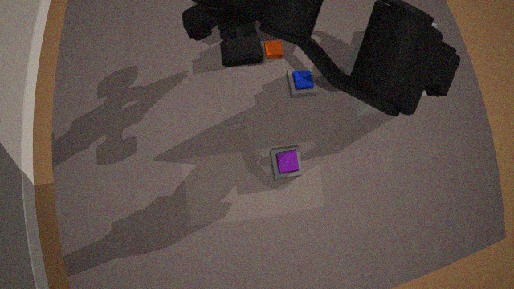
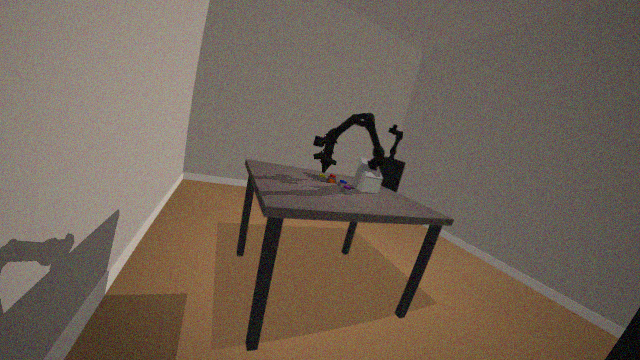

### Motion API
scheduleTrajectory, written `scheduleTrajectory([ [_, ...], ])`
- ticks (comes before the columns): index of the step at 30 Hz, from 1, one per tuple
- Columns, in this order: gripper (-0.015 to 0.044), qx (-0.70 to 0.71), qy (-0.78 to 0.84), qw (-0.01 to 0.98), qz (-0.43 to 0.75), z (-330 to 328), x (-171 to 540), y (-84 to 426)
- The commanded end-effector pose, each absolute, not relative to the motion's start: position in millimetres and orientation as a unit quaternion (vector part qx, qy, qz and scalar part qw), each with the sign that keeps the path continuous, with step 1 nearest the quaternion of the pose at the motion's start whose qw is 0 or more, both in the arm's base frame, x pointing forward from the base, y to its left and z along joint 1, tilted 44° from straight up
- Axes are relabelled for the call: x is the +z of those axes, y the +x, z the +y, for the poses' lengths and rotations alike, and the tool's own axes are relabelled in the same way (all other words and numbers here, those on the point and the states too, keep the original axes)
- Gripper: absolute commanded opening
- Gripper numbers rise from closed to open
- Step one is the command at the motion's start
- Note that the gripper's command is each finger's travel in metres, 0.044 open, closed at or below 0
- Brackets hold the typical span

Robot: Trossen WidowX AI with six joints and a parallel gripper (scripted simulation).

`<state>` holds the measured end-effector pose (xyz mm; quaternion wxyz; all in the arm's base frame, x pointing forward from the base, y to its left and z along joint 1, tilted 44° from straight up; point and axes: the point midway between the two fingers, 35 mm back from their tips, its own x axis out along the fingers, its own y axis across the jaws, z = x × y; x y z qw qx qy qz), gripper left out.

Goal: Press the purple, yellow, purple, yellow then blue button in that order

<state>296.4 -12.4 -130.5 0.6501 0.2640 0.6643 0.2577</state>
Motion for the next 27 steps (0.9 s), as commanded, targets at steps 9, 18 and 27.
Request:
scheduleTrajectory([
  [9,0.0020,0.259,0.257,0.653,0.664,-61.7,-77.7,299.1],
  [18,0.0020,0.259,0.258,0.651,0.665,-32.0,-40.3,253.5],
  [27,0.0020,0.259,0.260,0.649,0.666,6.1,-13.5,189.1],
])
